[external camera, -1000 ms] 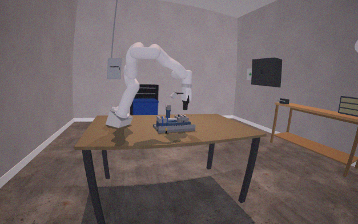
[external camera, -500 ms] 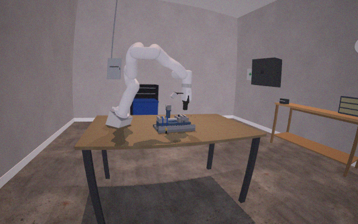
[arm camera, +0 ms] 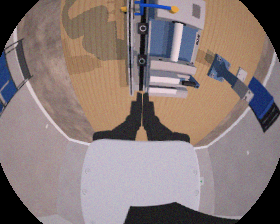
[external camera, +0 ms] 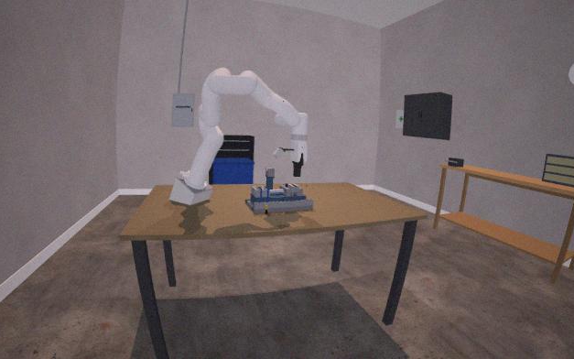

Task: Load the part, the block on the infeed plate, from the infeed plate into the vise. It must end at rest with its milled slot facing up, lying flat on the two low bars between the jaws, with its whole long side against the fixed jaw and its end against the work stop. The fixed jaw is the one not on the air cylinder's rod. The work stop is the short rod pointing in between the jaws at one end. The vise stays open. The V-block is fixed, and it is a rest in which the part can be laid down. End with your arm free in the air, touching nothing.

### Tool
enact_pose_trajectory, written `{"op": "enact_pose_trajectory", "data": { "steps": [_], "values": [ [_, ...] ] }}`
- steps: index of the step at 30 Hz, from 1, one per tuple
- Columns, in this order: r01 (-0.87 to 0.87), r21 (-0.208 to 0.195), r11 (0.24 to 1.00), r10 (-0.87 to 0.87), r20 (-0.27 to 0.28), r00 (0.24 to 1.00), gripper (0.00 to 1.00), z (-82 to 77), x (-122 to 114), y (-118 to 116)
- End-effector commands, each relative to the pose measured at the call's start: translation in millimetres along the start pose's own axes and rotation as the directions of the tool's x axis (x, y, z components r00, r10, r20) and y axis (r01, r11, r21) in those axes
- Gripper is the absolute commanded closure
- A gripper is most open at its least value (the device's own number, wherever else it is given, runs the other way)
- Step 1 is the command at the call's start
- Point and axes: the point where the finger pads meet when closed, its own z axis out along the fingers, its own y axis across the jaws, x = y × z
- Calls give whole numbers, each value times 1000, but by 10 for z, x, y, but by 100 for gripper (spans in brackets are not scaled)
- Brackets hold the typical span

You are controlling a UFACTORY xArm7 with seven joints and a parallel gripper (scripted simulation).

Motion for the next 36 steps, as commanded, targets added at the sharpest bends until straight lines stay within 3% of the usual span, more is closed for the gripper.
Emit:
{"op": "enact_pose_trajectory", "data": {
  "steps": [1, 36],
  "values": [
    [0, 0, 1000, 0, 4, 1000, 100, 14, -14, -2],
    [0, 0, 1000, 0, 4, 1000, 100, 433, -38, -9]
  ]
}}
